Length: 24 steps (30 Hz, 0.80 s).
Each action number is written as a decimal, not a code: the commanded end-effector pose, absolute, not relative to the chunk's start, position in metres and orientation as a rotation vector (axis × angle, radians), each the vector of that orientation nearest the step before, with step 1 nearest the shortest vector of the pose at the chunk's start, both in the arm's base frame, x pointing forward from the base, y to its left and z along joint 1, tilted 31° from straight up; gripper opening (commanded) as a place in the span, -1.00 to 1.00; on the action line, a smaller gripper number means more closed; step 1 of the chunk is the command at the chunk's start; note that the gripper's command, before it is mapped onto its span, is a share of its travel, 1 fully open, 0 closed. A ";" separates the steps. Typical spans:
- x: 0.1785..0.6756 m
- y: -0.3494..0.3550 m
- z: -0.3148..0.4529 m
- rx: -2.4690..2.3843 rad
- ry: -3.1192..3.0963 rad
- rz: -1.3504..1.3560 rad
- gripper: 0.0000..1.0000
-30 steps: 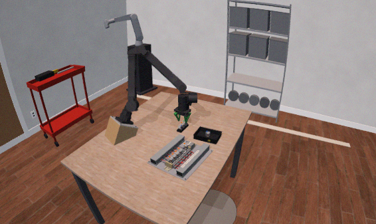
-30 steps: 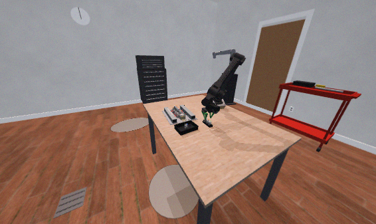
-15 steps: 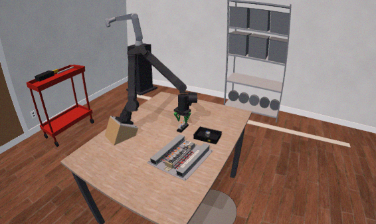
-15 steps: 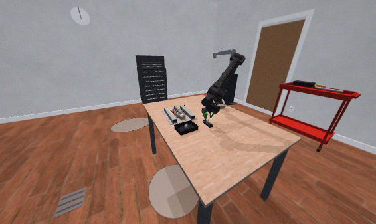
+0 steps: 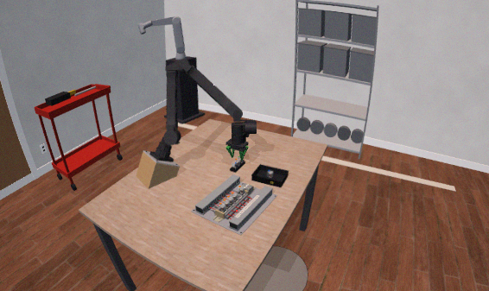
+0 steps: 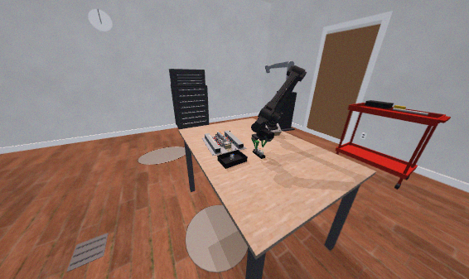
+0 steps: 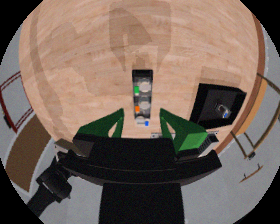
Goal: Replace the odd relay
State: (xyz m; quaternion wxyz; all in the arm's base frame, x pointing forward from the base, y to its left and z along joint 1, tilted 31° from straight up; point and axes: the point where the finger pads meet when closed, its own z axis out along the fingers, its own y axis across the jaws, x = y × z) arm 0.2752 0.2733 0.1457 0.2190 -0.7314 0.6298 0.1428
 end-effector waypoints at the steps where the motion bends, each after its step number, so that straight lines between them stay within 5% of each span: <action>1: 0.279 0.282 0.151 -2.017 1.723 0.391 0.17; 24: 0.286 0.287 0.159 -2.005 1.710 0.383 0.17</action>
